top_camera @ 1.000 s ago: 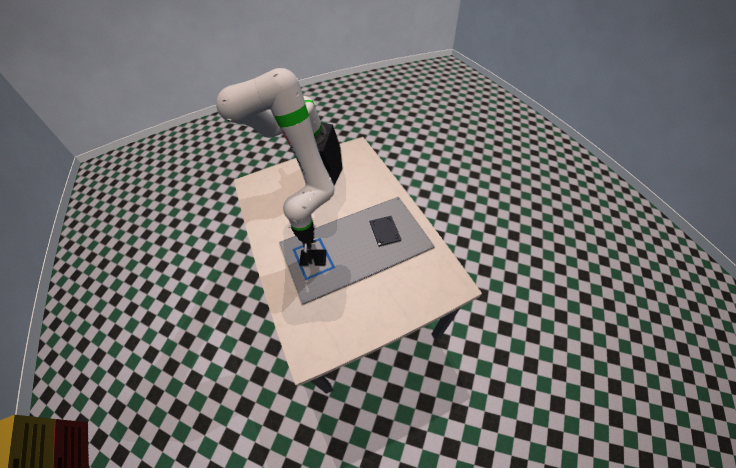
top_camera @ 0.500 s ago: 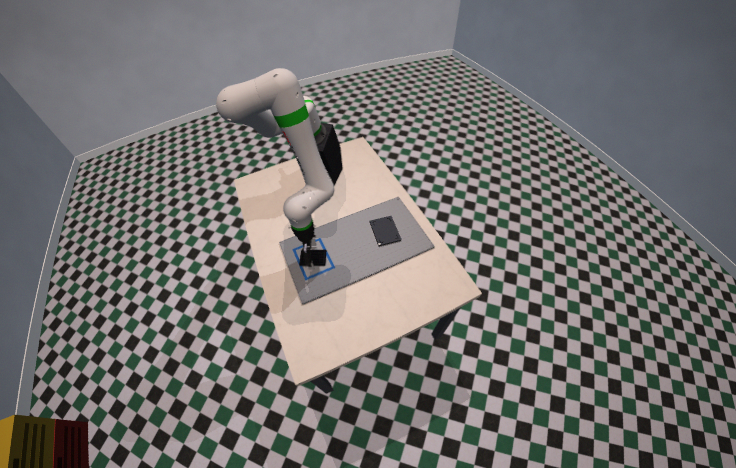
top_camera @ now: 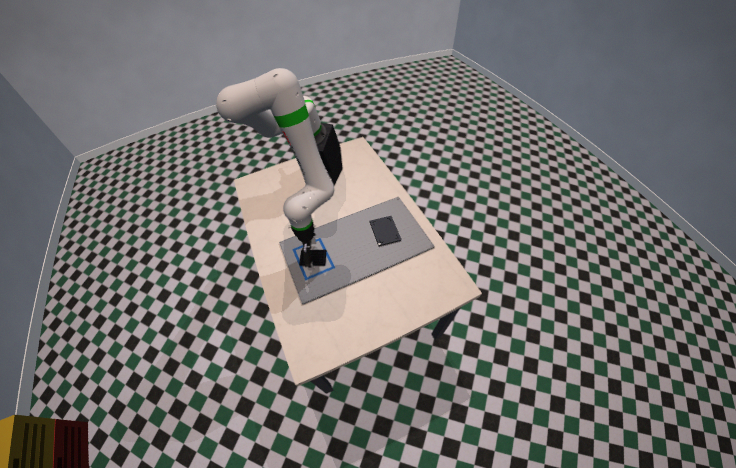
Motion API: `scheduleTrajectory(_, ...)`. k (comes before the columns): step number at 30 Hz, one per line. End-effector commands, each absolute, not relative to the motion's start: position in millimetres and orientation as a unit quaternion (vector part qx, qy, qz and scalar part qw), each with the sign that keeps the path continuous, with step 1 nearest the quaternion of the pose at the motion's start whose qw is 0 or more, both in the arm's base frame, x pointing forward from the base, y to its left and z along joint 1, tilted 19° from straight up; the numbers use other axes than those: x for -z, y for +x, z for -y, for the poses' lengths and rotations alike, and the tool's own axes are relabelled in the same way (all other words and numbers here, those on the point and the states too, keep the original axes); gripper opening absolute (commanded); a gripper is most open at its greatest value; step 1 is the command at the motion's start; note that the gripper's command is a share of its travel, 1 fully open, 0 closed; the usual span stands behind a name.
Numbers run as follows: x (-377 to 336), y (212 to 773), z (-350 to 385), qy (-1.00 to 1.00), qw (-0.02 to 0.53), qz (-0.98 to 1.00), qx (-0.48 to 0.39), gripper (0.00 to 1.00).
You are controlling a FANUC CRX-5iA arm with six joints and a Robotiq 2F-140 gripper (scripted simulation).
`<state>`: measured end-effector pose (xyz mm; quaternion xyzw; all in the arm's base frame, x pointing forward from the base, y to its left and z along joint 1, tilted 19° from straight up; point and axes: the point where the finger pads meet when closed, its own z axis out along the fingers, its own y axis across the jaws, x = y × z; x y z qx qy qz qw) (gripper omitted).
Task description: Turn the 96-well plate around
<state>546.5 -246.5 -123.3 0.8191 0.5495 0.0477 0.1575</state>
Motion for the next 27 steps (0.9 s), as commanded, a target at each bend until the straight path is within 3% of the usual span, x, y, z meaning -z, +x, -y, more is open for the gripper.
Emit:
scheduleTrajectory(1, 118, 545, 245, 0.819, 0.158, -0.55, -0.048, 1.0)
scheduleTrajectory(27, 65, 531, 234, 0.819, 0.158, -0.55, -0.048, 1.0)
